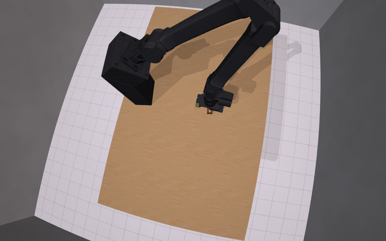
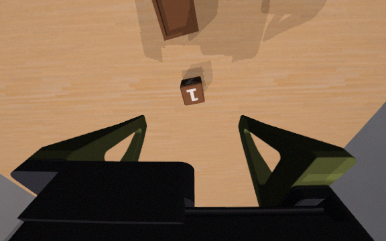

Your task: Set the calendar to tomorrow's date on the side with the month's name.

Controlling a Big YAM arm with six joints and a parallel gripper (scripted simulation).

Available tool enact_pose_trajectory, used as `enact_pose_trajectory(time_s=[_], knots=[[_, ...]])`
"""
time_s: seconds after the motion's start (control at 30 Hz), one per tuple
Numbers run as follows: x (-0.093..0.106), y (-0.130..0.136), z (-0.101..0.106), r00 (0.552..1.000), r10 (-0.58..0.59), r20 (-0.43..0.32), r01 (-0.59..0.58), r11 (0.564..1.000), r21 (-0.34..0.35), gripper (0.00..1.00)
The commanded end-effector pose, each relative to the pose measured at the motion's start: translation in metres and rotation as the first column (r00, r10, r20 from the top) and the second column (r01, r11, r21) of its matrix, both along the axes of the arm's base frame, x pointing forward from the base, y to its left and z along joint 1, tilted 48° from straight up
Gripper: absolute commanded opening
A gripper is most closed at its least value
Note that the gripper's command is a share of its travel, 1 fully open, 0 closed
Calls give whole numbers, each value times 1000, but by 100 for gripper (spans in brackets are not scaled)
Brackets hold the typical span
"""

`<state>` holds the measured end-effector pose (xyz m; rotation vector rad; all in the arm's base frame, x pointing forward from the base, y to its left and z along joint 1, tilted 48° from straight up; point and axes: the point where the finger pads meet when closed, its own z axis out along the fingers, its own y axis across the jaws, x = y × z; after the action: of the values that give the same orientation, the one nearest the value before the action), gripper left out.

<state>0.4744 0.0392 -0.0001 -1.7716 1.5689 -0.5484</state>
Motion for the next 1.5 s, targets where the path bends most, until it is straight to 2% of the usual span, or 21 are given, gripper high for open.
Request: enact_pose_trajectory(time_s=[0.0, 0.1, 0.2, 0.23, 1.47], knots=[[-1, 3, -2, 994, 105, 25, -102, 989, -104, 100], [0, 4, 0, 988, 146, 39, -139, 979, -149, 100], [2, 3, 2, 987, 152, 47, -143, 977, -157, 100], [2, 3, 2, 987, 152, 46, -143, 977, -157, 45], [2, 3, 2, 987, 151, 45, -142, 978, -155, 45]])
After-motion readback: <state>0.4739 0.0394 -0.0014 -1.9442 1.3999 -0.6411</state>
